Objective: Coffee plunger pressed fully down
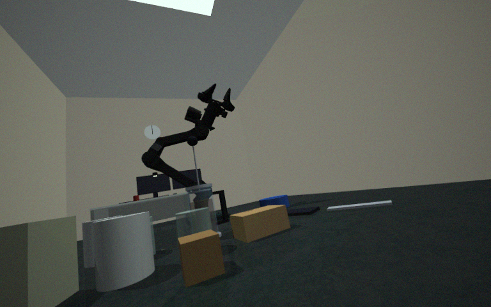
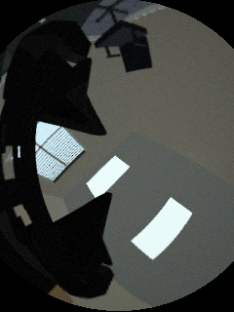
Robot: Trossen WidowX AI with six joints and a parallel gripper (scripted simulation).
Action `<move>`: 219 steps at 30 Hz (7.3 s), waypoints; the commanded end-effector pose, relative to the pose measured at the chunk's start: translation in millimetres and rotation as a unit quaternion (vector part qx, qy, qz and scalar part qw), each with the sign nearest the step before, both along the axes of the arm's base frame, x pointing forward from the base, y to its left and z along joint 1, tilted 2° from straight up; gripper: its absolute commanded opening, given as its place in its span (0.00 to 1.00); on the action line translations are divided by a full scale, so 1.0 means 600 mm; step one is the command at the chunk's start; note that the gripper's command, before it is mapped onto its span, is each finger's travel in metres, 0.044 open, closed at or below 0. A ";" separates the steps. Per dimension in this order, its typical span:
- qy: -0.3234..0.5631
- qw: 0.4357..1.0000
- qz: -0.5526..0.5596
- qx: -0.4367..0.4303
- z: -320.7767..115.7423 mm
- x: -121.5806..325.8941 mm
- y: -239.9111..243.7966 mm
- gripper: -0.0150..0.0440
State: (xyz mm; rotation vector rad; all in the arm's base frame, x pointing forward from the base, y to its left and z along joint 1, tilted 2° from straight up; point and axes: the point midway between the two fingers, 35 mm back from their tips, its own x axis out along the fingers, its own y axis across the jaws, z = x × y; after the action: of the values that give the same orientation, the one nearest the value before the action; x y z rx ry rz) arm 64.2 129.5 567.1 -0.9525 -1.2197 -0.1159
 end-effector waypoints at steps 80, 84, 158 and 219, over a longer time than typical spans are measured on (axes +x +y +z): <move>0.669 0.533 -0.103 0.508 -0.511 0.401 -0.335 1.00; 0.669 0.533 -0.103 0.508 -0.515 0.406 -0.336 1.00; 0.668 0.534 -0.103 0.508 -0.652 0.426 -0.335 0.45; 0.668 0.534 -0.102 0.508 -0.675 0.462 -0.339 0.45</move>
State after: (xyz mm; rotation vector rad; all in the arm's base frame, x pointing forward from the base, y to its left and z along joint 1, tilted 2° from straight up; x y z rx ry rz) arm 341.6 -73.8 166.7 0.0732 0.4973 -0.1874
